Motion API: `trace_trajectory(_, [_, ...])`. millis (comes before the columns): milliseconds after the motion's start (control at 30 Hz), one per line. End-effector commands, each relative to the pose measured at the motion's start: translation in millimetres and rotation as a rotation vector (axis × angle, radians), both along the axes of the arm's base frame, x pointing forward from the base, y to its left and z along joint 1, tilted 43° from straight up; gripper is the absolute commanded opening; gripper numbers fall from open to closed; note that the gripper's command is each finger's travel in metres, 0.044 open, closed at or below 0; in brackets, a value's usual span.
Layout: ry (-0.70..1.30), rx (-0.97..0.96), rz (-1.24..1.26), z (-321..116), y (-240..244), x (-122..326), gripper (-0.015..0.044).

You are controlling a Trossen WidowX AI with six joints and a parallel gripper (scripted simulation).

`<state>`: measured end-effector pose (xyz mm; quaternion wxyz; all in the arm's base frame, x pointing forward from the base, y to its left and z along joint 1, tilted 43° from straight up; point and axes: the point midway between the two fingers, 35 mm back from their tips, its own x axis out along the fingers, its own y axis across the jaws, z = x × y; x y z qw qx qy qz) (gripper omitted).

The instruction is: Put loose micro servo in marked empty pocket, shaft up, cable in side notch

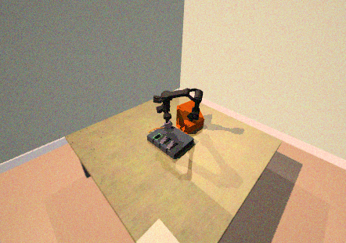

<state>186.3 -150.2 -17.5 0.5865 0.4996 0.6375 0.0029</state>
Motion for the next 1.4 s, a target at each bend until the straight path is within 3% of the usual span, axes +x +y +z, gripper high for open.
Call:
trace_trajectory(0, [0.004, 0.014, 0.003, -10, 11, 2, 0.044])
trace_trajectory(733, [0.004, 0.015, 0.003, -33, 30, 7, 0.044])
trace_trajectory(1133, [0.004, 0.015, 0.003, -33, 30, 7, 0.0125])
trace_trajectory(1367, [0.004, 0.015, 0.003, -32, 30, 6, 0.0059])
